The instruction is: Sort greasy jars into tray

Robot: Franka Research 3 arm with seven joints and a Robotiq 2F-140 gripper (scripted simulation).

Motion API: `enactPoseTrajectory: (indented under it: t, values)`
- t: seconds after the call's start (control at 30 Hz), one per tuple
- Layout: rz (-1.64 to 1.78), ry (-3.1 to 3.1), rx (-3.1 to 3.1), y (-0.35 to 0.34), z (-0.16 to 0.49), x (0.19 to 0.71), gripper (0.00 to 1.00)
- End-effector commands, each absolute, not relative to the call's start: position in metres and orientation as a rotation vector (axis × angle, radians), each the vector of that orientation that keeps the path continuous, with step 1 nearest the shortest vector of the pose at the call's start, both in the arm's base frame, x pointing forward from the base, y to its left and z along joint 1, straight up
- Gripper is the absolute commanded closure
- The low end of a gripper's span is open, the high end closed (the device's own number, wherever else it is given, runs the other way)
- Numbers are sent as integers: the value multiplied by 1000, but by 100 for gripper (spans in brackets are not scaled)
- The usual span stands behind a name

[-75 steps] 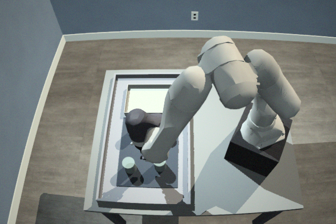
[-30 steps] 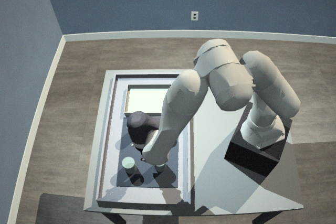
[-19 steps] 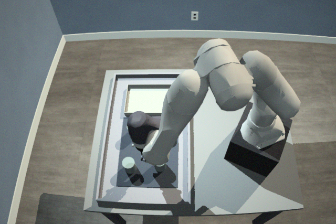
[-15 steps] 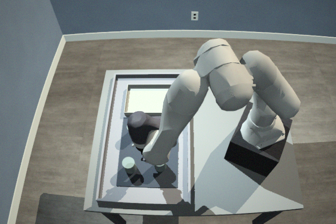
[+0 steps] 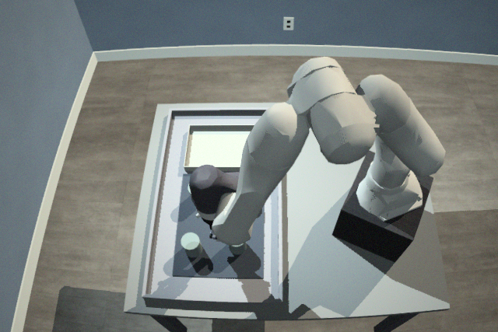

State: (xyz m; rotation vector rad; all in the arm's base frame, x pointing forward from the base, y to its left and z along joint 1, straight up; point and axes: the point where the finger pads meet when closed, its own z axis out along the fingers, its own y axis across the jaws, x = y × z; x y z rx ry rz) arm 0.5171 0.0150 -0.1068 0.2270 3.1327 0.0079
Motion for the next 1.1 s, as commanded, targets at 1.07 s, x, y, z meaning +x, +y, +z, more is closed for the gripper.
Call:
enactPoseTrajectory:
  t: [1.07]
  values:
    - [10, 3130, 225, 16, -106, 514, 100]
